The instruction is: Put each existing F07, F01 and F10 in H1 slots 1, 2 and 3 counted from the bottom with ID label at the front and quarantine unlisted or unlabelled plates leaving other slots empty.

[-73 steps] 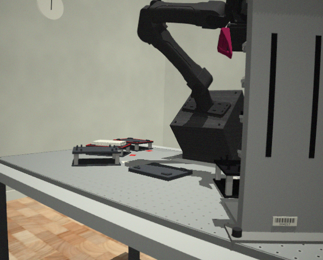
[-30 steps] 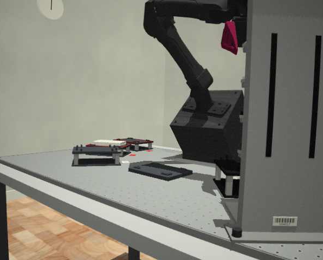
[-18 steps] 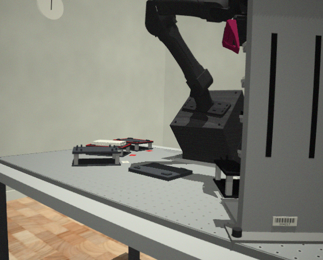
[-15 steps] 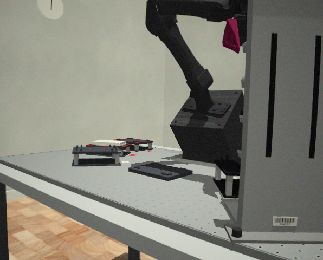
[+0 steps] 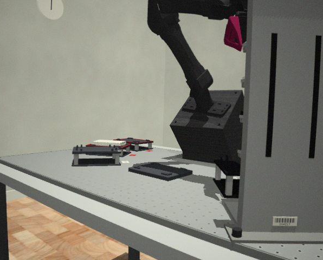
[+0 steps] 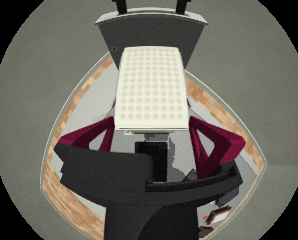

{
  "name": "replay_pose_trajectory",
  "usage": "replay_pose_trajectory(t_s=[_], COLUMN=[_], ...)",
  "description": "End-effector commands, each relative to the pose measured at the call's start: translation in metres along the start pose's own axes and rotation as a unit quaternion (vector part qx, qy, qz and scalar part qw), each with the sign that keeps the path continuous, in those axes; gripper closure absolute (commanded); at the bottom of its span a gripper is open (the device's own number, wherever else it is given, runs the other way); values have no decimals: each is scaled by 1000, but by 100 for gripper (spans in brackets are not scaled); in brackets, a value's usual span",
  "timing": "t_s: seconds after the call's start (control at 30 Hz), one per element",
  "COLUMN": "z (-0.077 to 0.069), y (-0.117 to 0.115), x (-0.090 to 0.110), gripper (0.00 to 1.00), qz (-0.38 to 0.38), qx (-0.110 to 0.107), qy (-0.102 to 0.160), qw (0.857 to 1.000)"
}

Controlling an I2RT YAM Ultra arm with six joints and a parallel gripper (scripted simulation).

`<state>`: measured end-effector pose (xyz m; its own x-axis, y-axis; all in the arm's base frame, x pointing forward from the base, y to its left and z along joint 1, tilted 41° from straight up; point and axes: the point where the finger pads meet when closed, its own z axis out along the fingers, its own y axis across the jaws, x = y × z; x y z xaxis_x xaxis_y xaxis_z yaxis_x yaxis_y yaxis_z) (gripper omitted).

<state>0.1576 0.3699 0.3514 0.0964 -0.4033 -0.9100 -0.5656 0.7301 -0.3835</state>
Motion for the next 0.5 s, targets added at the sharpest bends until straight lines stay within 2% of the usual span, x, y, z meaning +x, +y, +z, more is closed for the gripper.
replay_pose_trajectory(t_s=[0.0,0.03,0.07,0.47], z=[-2,-2,-2,-2], y=[-1,-1,-1,-1], x=[-6,-6,-6,-6], gripper=[0,0,14,14], qz=[5,5,5,5], qx=[-3,-3,-3,-3], qy=[-6,-6,-6,-6], qw=[1000,1000,1000,1000])
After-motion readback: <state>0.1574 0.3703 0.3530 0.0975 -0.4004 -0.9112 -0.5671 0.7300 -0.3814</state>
